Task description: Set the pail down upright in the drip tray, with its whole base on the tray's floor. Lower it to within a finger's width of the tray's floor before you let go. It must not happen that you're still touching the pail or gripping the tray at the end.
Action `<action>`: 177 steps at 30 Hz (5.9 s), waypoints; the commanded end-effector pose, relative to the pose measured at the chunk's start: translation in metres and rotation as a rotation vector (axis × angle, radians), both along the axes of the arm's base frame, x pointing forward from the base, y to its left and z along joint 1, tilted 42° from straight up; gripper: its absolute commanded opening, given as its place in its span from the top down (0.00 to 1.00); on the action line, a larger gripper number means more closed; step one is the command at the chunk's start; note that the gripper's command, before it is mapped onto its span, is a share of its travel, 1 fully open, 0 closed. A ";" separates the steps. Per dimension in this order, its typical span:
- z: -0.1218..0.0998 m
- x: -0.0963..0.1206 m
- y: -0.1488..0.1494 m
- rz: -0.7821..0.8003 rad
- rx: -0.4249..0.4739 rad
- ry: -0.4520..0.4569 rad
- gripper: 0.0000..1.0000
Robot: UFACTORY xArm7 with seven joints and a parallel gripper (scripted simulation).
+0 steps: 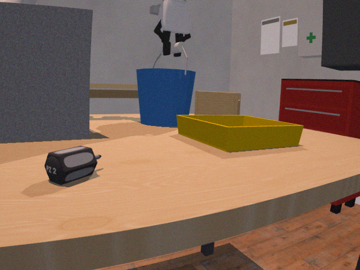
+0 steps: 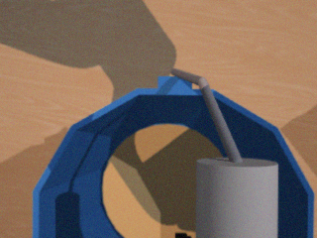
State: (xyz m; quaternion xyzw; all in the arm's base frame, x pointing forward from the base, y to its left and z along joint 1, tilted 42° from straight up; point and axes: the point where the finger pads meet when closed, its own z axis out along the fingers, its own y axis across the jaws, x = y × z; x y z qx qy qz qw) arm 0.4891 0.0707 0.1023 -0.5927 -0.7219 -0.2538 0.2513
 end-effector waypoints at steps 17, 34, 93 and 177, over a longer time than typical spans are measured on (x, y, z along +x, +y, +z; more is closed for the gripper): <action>0.001 0.001 -0.002 -0.004 -0.001 -0.004 1.00; 0.002 0.001 -0.002 -0.004 -0.001 -0.004 1.00; 0.055 0.005 -0.050 -0.004 -0.001 -0.004 1.00; 0.068 0.006 -0.062 -0.004 -0.001 -0.004 1.00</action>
